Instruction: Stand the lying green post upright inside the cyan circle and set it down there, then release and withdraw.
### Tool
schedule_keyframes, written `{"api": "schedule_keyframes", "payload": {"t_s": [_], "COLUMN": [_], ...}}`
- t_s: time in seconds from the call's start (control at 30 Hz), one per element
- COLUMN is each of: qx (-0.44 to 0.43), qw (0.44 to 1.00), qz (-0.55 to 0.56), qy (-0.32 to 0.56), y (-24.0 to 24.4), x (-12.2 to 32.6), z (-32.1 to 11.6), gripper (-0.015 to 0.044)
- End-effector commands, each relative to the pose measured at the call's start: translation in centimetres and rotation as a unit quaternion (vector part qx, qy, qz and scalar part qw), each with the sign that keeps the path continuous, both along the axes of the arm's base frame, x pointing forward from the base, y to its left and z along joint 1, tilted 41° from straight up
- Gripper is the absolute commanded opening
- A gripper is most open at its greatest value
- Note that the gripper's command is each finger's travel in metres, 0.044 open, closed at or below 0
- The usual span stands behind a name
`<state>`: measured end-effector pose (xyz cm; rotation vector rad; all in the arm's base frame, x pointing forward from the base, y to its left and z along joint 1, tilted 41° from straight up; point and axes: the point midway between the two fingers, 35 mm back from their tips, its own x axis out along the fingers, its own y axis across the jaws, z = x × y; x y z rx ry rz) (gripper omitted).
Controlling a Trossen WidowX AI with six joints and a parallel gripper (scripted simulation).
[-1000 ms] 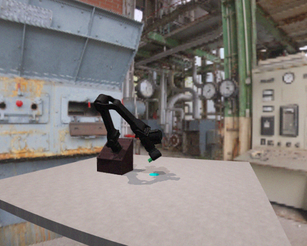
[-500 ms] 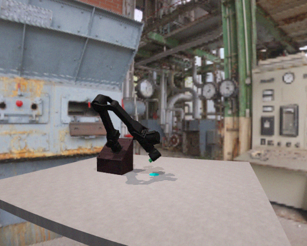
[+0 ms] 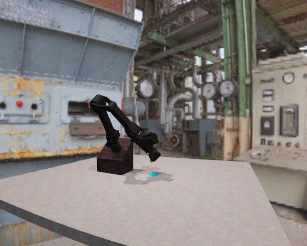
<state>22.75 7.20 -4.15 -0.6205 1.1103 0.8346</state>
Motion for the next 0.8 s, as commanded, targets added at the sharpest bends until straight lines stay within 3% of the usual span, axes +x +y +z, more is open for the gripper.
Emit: {"api": "schedule_keyframes", "payload": {"t_s": [0.0,0.77], "qx": [0.010,0.061], "qw": [1.000,0.995], "qz": [0.006,0.031], "qy": [-0.013,-0.075], "y": [0.06,-0.14], "x": [0.00,0.06], "z": [0.28,1.04], "gripper": [0.0022,0.0022]}}
